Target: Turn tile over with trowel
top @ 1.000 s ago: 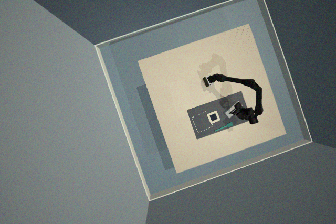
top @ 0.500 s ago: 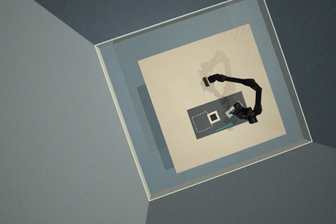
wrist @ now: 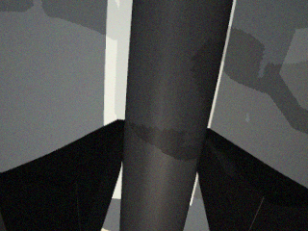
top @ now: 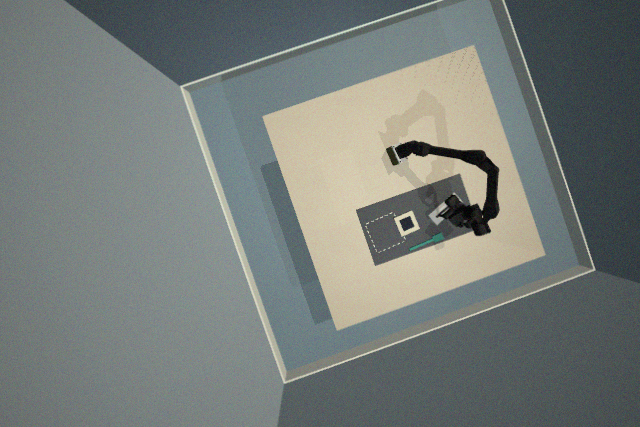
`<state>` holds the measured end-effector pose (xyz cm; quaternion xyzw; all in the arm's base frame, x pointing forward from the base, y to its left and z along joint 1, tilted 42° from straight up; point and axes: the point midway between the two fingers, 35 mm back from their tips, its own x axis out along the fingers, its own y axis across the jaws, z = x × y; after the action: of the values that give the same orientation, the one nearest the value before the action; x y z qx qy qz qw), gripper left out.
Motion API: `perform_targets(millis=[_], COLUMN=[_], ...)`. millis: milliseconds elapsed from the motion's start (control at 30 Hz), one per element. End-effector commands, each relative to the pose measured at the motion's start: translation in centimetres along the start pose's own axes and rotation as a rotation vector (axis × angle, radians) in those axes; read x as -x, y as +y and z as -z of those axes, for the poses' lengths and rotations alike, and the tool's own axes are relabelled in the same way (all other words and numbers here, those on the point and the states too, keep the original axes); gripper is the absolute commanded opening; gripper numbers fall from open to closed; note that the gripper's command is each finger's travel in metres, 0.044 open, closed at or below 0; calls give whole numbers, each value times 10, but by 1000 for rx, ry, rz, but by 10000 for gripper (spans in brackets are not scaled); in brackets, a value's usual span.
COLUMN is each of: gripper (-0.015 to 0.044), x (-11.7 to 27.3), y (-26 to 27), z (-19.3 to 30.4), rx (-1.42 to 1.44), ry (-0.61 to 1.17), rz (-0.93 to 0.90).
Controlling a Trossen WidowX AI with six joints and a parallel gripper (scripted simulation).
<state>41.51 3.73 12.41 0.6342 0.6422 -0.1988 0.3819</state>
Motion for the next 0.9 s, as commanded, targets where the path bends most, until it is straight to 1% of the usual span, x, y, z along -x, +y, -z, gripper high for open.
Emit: perform_targets(millis=[0, 133, 867], gripper=[130, 130, 130], x=[-1, -1, -1], y=[0, 0, 0], z=[0, 0, 0], rx=[-1, -45, -700], ry=[2, 2, 2], rz=[0, 0, 0])
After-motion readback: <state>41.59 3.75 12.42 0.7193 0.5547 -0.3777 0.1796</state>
